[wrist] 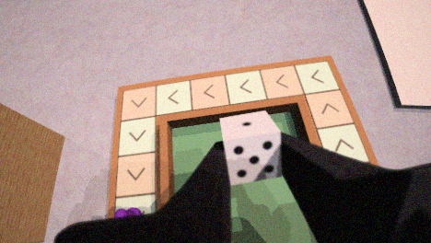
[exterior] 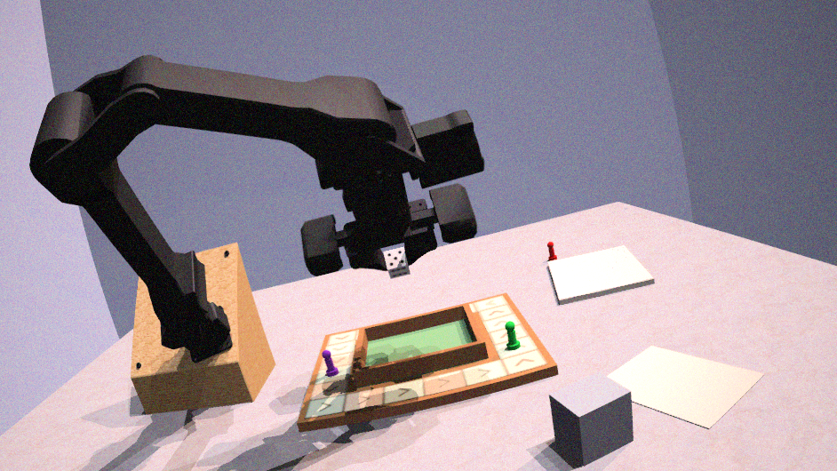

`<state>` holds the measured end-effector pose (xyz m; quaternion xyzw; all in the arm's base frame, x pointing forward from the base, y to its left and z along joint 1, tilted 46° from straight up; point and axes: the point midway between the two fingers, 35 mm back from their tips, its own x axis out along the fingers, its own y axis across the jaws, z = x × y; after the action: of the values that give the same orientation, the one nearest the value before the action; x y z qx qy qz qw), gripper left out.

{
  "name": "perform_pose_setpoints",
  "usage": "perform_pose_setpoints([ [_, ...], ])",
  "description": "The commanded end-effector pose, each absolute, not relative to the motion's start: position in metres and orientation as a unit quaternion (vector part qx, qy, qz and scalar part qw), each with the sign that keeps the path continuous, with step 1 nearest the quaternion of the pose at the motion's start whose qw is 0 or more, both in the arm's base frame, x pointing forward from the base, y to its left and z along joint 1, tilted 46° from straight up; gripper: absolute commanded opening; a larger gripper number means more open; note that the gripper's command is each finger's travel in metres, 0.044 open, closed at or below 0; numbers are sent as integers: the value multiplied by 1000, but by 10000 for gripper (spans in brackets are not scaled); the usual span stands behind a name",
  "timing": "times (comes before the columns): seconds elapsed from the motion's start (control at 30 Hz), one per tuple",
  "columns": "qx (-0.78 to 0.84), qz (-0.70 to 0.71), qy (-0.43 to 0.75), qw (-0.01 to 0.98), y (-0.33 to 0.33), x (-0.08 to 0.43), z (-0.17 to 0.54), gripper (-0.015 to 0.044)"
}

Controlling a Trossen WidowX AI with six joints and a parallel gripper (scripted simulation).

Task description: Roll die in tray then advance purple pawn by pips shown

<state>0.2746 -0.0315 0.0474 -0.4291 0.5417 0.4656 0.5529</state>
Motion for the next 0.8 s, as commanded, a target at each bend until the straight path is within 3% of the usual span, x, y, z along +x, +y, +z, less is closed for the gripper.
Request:
perform_pose_setpoints([
  [0.0,-429,466,542,553,-31,274,47,0],
  [0.23,-429,466,542,553,-31,274,47,0],
  [0.77,-428,463,548,550,-4,281,73,420],
])
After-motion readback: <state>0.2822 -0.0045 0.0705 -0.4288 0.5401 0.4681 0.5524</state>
